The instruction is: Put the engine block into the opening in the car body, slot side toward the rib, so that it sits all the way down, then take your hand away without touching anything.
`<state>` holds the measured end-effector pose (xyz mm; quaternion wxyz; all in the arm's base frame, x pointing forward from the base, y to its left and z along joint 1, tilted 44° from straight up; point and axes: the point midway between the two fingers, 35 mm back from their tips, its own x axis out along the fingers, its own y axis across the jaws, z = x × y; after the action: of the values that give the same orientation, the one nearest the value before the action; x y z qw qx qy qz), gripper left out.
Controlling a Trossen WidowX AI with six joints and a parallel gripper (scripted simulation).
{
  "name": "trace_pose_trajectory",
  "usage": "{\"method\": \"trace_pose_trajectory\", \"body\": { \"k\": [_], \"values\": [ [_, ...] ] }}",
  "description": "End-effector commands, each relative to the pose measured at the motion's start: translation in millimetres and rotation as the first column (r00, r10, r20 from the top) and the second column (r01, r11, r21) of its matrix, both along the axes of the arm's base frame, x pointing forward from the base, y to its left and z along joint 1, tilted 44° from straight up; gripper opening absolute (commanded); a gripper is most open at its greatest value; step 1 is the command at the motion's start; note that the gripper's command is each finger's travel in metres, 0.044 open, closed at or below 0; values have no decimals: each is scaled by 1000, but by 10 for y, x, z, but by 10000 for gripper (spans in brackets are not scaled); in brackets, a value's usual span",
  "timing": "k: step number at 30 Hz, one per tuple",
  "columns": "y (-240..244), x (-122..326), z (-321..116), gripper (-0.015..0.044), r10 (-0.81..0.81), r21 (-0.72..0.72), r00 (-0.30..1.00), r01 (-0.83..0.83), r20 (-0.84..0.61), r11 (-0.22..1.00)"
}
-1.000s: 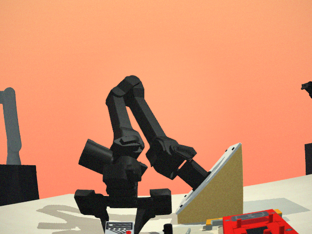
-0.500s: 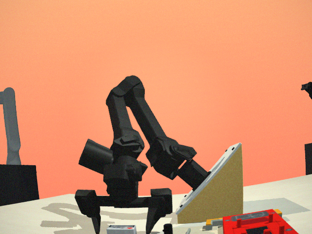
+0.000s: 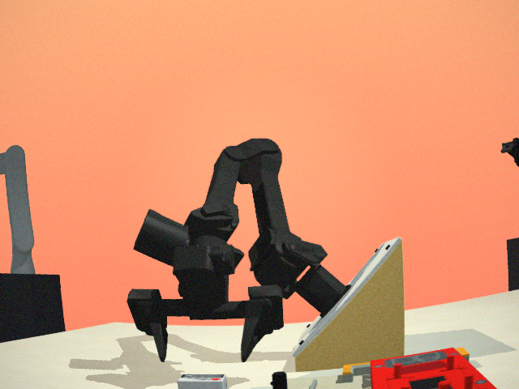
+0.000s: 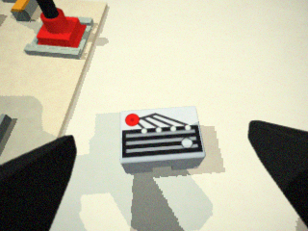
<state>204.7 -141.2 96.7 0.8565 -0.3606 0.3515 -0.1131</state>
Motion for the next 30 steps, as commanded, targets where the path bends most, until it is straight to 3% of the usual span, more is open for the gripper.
{"method": "trace_pose_trajectory", "body": {
  "k": [1,21,30],
  "values": [
    [0,0,0,440,0,0,1000,0,0,1000],
    [0,1,-1,440,1,-1,1000,-1,-4,1000],
    [8,28,-67,440,35,-35,978,-43,-207,998]
  ]
}}
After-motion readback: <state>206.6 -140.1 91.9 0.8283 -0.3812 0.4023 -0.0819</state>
